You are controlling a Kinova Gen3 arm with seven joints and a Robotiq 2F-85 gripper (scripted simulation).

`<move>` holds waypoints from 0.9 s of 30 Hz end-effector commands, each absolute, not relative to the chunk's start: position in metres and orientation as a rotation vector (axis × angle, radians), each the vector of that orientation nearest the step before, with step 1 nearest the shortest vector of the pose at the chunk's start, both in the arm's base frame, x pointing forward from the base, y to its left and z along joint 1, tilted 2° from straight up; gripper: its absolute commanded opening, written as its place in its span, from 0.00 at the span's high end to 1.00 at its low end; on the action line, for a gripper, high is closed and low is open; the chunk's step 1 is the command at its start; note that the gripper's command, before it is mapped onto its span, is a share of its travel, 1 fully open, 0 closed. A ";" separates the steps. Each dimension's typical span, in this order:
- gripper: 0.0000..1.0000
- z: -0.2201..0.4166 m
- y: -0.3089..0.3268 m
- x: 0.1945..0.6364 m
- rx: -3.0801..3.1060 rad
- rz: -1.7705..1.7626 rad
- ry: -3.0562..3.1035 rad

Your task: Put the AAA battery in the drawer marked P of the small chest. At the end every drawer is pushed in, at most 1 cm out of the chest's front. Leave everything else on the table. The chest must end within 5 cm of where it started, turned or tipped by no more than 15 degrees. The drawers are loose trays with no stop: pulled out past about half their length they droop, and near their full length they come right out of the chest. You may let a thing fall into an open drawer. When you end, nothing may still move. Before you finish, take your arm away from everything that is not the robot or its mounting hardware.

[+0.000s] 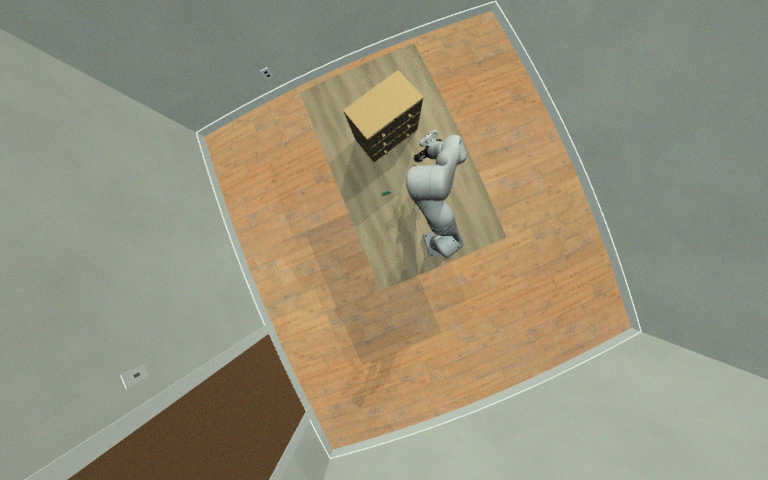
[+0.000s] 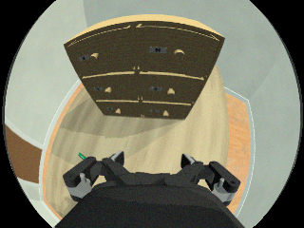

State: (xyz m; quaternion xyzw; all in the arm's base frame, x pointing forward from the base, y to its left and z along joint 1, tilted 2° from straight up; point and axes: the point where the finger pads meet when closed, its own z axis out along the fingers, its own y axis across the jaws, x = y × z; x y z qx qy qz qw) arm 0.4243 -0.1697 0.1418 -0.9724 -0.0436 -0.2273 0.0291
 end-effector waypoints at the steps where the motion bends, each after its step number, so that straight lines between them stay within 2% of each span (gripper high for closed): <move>1: 0.00 0.140 -0.173 0.421 -3.000 -0.703 -0.116; 27: 0.00 0.124 -0.171 0.434 -2.938 -0.910 -0.109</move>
